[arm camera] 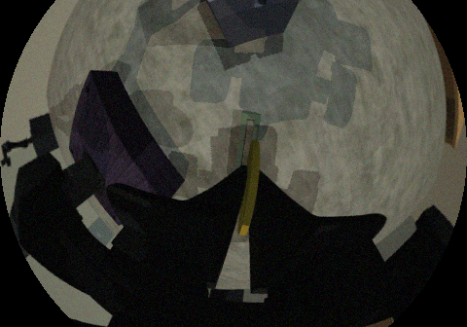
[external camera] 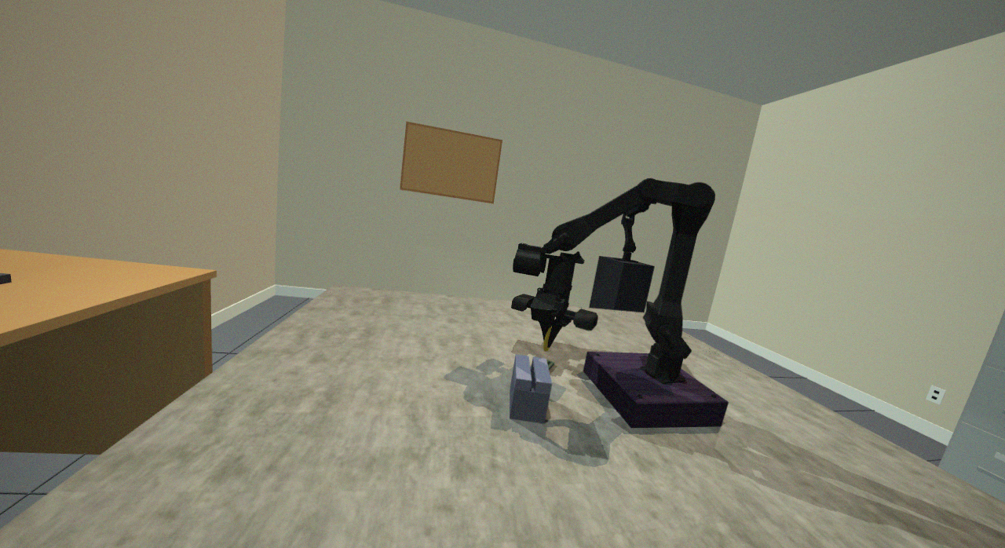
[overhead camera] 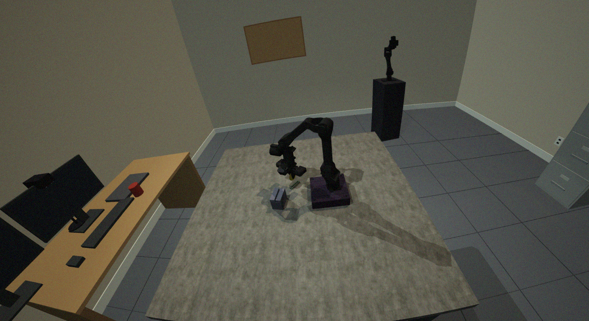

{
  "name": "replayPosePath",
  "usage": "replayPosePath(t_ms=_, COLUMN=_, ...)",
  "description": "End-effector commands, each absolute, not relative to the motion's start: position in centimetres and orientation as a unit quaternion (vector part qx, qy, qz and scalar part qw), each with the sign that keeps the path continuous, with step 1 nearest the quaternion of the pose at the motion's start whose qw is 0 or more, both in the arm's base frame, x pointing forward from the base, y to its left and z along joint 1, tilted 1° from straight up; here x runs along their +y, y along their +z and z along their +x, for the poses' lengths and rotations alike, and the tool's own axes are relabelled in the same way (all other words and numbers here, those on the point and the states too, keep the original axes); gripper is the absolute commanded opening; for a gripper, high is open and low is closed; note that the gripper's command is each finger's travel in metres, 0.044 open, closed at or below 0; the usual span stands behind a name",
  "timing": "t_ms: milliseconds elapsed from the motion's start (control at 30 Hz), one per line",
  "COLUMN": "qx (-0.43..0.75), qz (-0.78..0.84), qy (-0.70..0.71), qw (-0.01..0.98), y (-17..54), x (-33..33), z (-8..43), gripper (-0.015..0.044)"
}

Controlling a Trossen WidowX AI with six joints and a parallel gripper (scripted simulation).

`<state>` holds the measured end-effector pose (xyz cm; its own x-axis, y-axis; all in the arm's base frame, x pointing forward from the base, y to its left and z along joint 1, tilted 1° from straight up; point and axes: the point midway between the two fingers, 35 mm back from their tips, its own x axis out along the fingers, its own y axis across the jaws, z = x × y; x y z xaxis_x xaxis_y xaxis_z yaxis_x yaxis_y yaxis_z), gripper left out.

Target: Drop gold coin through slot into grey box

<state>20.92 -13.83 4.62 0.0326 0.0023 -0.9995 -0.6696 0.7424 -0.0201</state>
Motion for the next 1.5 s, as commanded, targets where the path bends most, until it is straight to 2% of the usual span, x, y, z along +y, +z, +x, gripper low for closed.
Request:
replayPosePath(t_ms=0, qx=0.648, qz=-0.26, qy=0.246, qw=0.672, y=5.7, x=-14.0, z=21.0, gripper=0.0)
replayPosePath(t_ms=600, qx=0.648, qz=-0.262, qy=0.248, qw=0.671, y=9.5, x=-13.7, z=20.4, gripper=0.0)
replayPosePath(t_ms=1100, qx=0.577, qz=-0.405, qy=0.386, qw=0.595, y=9.5, x=-14.1, z=19.6, gripper=0.0)
replayPosePath(t_ms=1467, qx=0.572, qz=-0.412, qy=0.393, qw=0.591, y=9.6, x=-13.5, z=20.6, gripper=0.0)
